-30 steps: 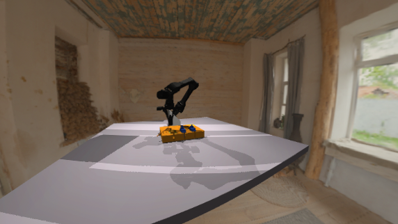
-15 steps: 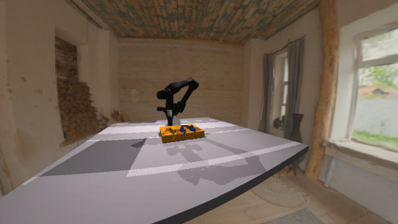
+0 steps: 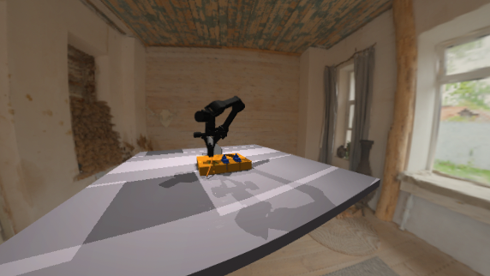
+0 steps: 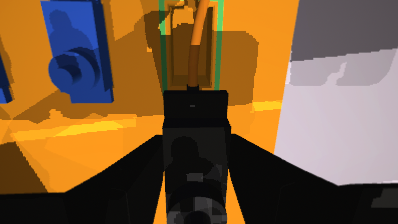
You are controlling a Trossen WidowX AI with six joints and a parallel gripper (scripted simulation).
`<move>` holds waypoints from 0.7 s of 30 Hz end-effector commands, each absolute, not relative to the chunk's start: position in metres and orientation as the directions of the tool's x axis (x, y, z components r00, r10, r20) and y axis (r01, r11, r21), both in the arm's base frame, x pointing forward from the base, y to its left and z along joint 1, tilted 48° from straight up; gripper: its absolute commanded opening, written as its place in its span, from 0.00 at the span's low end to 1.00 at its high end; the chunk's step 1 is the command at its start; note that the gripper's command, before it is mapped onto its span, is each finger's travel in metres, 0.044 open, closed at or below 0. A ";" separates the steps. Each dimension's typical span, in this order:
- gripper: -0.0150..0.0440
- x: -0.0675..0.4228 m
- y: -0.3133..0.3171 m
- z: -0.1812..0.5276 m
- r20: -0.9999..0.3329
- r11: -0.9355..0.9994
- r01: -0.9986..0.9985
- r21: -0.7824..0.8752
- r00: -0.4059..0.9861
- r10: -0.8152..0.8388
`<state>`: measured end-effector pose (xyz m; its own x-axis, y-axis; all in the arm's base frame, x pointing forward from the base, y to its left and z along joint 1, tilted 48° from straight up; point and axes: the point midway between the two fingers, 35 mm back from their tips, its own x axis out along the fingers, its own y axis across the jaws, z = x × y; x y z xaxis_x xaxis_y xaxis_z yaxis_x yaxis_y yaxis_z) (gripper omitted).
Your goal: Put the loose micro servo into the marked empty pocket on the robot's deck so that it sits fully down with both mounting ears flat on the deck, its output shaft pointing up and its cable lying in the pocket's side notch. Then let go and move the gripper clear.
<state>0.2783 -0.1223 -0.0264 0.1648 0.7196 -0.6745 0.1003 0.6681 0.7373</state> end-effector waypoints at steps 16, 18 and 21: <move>0.25 0.329 -0.132 -0.024 -0.673 0.667 0.102 0.738 0.175 0.719; 0.25 0.329 -0.130 -0.026 -0.673 0.667 0.102 0.738 0.175 0.719; 0.25 0.330 -0.127 -0.029 -0.673 0.667 0.102 0.738 0.175 0.719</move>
<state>0.3293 -0.1293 -0.0266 0.1710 0.7164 -0.6764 0.0970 0.6709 0.7352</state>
